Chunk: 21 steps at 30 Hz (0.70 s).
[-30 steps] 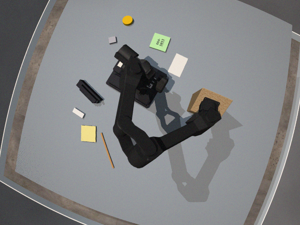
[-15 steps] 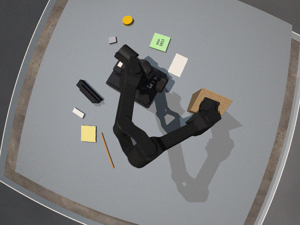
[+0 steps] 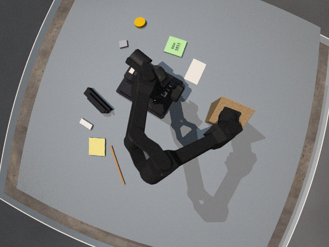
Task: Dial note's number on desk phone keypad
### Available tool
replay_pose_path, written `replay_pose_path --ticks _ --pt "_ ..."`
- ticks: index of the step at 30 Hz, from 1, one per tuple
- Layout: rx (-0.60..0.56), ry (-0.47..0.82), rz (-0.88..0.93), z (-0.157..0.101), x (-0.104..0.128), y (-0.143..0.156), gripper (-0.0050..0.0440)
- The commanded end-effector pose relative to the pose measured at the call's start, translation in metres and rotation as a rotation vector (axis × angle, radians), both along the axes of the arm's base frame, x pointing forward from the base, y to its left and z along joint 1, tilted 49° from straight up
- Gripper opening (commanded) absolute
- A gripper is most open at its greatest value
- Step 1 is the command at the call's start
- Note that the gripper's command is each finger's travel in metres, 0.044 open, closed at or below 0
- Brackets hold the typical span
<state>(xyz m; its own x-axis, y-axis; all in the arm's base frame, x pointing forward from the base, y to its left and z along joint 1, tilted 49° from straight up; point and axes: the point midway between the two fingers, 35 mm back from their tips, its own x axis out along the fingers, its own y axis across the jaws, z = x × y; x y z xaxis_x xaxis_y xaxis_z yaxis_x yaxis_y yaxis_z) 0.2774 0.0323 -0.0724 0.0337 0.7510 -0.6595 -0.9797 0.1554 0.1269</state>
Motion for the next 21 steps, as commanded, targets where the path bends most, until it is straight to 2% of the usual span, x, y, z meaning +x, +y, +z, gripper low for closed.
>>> replay_pose_path --ticks 1,10,14,17,21 --pt "0.006 0.004 0.001 0.0 -0.001 0.002 -0.005" --pt "0.006 0.004 0.001 0.0 -0.001 0.002 -0.005" --pt "0.005 0.004 0.001 0.005 -0.001 -0.004 -0.005" --pt "0.006 0.004 0.001 0.018 -0.002 -0.019 -0.005" --pt "0.006 0.004 0.001 0.019 -0.002 -0.021 -0.005"
